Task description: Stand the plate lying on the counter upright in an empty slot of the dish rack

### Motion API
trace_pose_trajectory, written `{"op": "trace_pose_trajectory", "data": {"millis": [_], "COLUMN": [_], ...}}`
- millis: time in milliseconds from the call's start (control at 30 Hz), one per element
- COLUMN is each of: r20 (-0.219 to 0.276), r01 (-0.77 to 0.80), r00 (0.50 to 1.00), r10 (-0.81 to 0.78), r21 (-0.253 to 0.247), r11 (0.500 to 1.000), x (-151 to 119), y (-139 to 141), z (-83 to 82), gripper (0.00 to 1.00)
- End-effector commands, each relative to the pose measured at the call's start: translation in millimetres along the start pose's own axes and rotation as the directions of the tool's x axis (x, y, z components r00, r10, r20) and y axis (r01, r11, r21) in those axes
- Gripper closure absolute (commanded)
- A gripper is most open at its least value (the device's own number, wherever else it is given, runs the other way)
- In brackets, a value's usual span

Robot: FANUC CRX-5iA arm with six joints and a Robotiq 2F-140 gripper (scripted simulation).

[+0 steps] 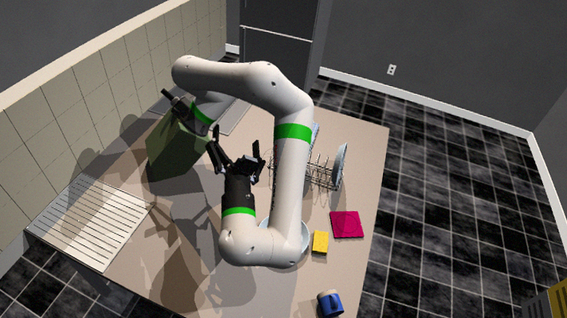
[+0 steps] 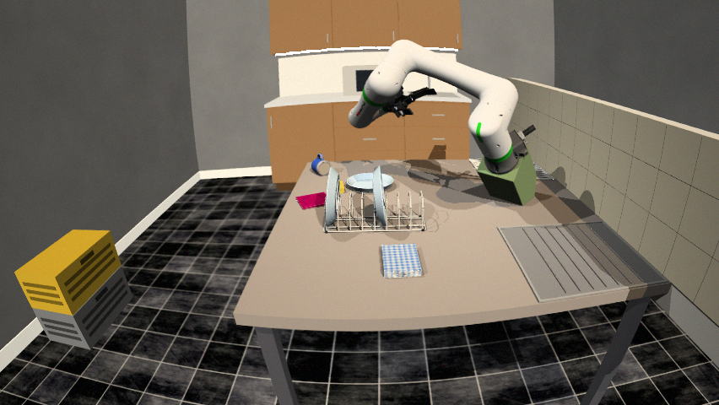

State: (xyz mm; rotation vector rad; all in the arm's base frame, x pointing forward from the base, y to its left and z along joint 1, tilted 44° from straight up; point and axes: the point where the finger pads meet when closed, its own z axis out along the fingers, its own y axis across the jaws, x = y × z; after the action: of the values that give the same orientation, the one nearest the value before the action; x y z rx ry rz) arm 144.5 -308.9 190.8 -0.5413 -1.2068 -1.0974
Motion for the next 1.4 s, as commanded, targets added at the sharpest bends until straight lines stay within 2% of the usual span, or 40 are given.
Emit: {"op": "trace_pose_trajectory", "data": {"millis": [0,600,700,800,867,1033,1100,1133,1167,1233,1367], "r20": [0.002,0.003,0.025,0.087,0.156,0.268,0.268,0.316,0.338,0.366,0.424], "r01": [0.0,0.003,0.04,0.144,0.256,0.431,0.431,0.504,0.539,0.581,0.672], "r00": [1.0,1.0,0.999,0.986,0.955,0.865,0.865,0.807,0.774,0.727,0.59], "r10": [0.0,-0.003,-0.04,-0.143,-0.252,-0.425,-0.425,-0.5,-0.536,-0.581,-0.687], "r21": [-0.001,-0.001,-0.006,-0.011,-0.003,0.04,0.04,0.074,0.094,0.123,0.213], "r11": [1.0,1.0,0.999,0.99,0.967,0.902,0.902,0.86,0.837,0.804,0.709], "x": [0.7,0.7,-0.6,-4.2,-8.2,-15.2,-15.2,-18.4,-20.0,-22.1,-27.0], "y": [-0.5,-0.4,-0.3,0.6,2.1,5.7,5.7,8.0,9.2,10.9,15.9], "z": [0.1,0.3,2.8,9.3,15.6,23.8,23.8,26.6,27.8,29.1,31.1], "gripper": [0.0,0.0,0.0,0.0,0.0,0.0,0.0,0.0,0.0,0.0,0.0]}}
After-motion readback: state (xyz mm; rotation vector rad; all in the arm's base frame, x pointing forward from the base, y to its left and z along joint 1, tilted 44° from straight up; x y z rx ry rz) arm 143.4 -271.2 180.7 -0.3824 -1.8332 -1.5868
